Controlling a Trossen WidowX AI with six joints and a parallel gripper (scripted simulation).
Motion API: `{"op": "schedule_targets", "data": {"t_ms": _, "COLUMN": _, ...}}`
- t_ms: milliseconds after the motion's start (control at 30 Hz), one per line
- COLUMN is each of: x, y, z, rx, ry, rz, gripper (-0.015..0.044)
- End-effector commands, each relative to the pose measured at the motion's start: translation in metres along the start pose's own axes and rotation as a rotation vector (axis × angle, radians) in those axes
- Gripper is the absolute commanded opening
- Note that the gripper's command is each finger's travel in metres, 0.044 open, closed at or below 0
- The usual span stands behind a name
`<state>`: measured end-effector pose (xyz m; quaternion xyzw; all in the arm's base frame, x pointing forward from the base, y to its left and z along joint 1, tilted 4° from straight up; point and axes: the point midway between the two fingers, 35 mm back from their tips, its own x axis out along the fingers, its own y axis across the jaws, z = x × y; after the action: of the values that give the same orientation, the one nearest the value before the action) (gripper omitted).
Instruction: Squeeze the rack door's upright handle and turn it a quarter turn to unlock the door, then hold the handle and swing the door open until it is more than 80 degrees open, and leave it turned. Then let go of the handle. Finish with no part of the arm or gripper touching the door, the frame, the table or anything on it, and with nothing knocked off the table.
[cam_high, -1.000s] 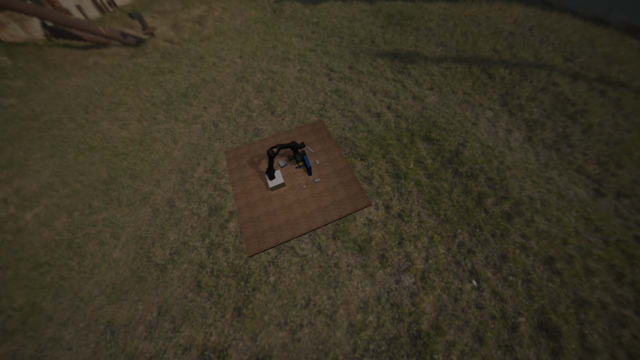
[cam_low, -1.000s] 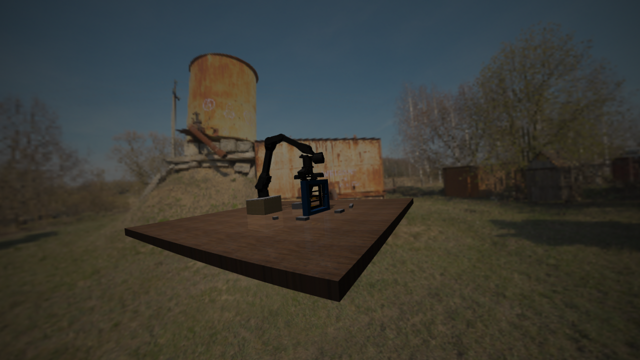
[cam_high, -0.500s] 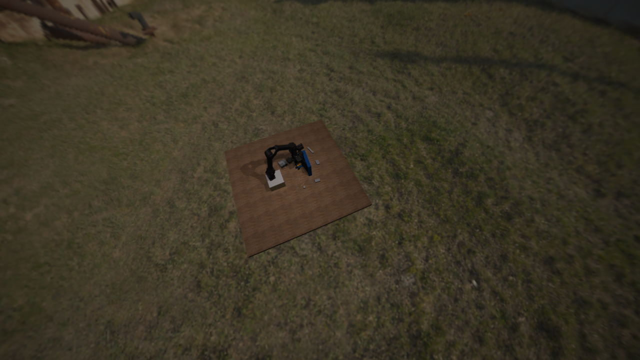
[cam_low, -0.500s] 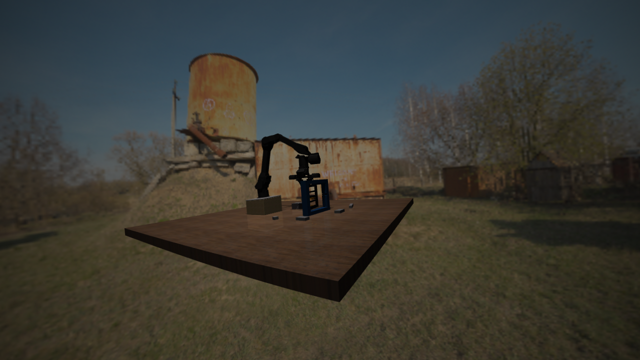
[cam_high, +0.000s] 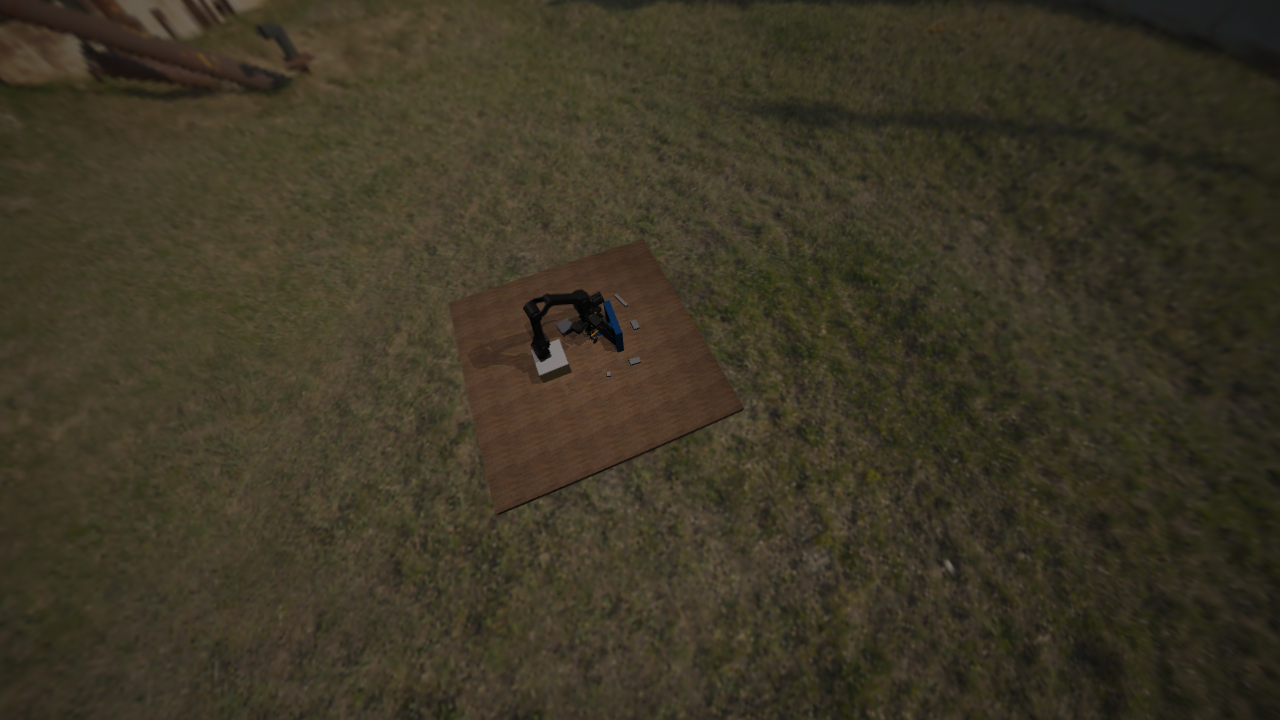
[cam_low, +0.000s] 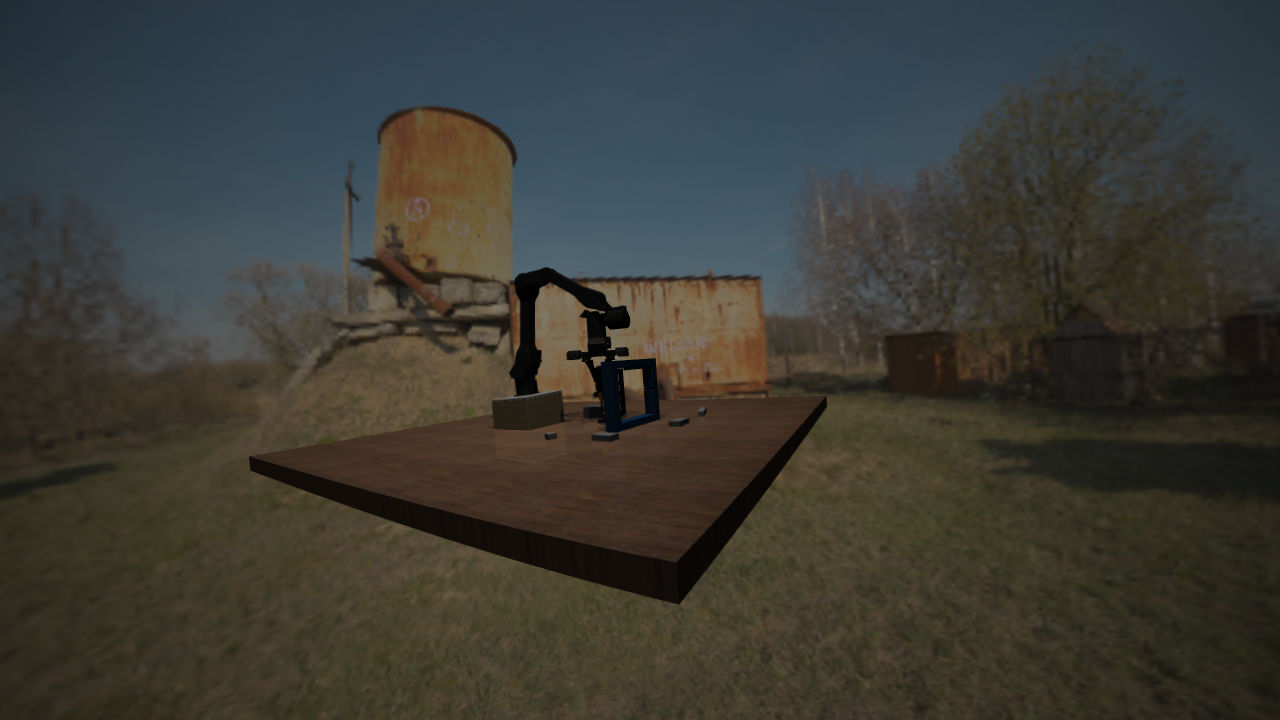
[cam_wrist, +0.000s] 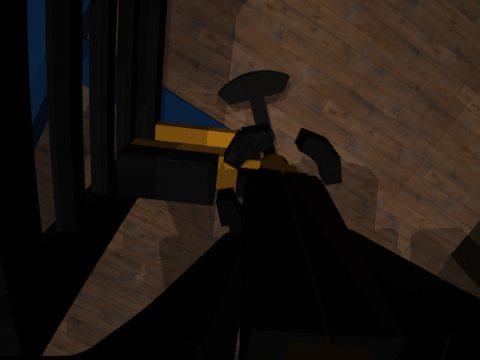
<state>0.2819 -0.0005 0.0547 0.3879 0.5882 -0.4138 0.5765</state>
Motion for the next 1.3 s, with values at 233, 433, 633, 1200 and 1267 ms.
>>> {"op": "schedule_targets", "data": {"t_ms": 233, "x": 0.001, "y": -0.024, "z": 0.008, "rx": -0.193, "ry": -0.008, "rz": 0.004, "gripper": 0.0024}}
{"op": "schedule_targets", "data": {"t_ms": 433, "x": 0.001, "y": -0.036, "z": 0.014, "rx": -0.281, "ry": -0.009, "rz": 0.002, "gripper": 0.0024}}
{"op": "schedule_targets", "data": {"t_ms": 633, "x": 0.001, "y": -0.048, "z": 0.020, "rx": -0.368, "ry": -0.009, "rz": 0.001, "gripper": 0.0024}}
{"op": "schedule_targets", "data": {"t_ms": 1200, "x": 0.001, "y": -0.075, "z": 0.041, "rx": -0.590, "ry": -0.011, "rz": -0.004, "gripper": 0.0024}}
{"op": "schedule_targets", "data": {"t_ms": 1267, "x": 0.001, "y": -0.078, "z": 0.044, "rx": -0.616, "ry": -0.011, "rz": -0.004, "gripper": 0.0024}}
